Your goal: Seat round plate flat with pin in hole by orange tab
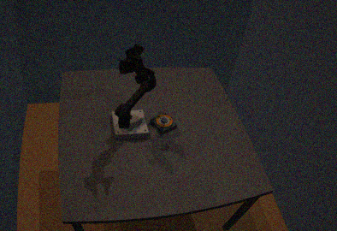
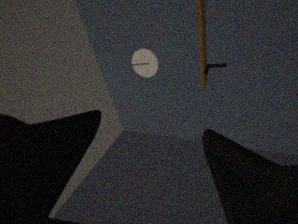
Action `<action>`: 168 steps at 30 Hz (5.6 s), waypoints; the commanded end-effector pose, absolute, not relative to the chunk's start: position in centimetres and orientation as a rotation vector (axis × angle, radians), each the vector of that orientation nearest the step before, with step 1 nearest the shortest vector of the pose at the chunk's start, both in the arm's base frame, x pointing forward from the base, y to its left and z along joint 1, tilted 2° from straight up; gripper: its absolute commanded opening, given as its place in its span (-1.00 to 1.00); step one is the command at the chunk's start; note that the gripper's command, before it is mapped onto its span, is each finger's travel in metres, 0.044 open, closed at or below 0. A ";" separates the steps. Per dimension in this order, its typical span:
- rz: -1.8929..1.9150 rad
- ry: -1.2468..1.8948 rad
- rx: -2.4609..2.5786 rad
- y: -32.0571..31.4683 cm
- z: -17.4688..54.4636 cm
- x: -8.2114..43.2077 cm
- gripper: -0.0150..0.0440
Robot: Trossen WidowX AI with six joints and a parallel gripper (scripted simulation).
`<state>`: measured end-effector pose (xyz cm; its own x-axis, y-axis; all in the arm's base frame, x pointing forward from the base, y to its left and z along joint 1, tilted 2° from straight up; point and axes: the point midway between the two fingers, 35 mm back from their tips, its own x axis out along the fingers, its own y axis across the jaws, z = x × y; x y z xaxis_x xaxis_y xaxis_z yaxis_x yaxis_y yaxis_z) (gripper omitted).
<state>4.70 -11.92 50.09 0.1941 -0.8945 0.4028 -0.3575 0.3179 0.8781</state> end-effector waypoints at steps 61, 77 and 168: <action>-0.192 1.364 0.421 0.7 10.8 25.3 -0.49; 0.028 1.570 0.031 4.6 8.2 22.8 -0.49; 0.028 1.564 0.031 5.7 4.0 30.9 -0.49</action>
<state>30.87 6.09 4.31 0.0204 0.0470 -0.9987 0.0002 0.9989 0.0471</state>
